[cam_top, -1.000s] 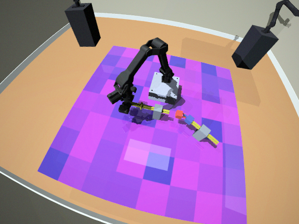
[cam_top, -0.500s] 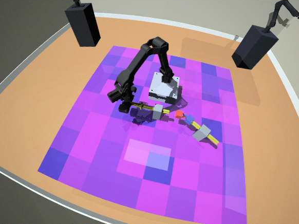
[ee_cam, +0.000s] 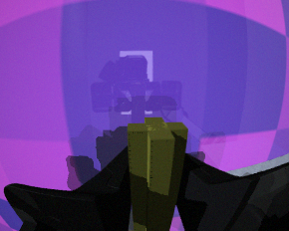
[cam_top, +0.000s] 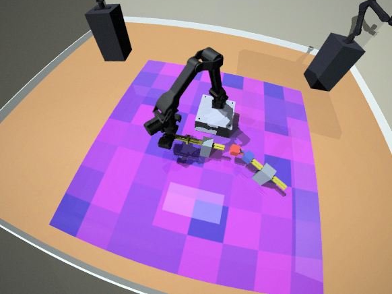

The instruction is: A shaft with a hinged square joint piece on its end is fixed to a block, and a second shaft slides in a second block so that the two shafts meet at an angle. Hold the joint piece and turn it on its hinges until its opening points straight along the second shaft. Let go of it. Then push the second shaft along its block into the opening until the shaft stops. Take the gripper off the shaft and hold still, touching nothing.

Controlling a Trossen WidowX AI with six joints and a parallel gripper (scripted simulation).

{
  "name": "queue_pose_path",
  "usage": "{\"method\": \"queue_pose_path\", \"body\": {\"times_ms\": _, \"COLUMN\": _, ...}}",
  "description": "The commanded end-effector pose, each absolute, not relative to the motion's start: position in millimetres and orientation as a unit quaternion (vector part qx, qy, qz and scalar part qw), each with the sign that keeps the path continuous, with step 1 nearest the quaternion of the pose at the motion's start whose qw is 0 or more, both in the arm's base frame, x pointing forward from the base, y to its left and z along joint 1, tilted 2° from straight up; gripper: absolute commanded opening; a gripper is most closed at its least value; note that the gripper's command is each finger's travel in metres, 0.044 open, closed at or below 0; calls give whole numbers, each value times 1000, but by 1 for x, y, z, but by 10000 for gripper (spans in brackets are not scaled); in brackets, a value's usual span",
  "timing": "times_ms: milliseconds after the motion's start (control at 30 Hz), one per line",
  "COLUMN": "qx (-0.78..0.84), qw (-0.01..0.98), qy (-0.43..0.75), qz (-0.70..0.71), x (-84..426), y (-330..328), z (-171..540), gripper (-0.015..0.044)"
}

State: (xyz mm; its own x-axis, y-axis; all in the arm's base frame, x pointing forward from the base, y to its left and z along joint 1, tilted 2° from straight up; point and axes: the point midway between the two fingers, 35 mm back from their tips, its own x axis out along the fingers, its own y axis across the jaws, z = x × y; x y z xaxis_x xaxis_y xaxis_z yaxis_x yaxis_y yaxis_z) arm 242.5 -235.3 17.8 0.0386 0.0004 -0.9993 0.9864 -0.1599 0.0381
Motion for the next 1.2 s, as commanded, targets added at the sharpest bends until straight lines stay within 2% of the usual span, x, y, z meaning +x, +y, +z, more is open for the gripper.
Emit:
{"method": "queue_pose_path", "body": {"times_ms": 0, "qx": 550, "qw": 468, "qy": 447, "qz": -529, "x": 244, "y": -228, "z": 16, "gripper": 0}}
{"method": "queue_pose_path", "body": {"times_ms": 1167, "qx": 551, "qw": 467, "qy": 447, "qz": -527, "x": 253, "y": -174, "z": 16, "gripper": 0}}
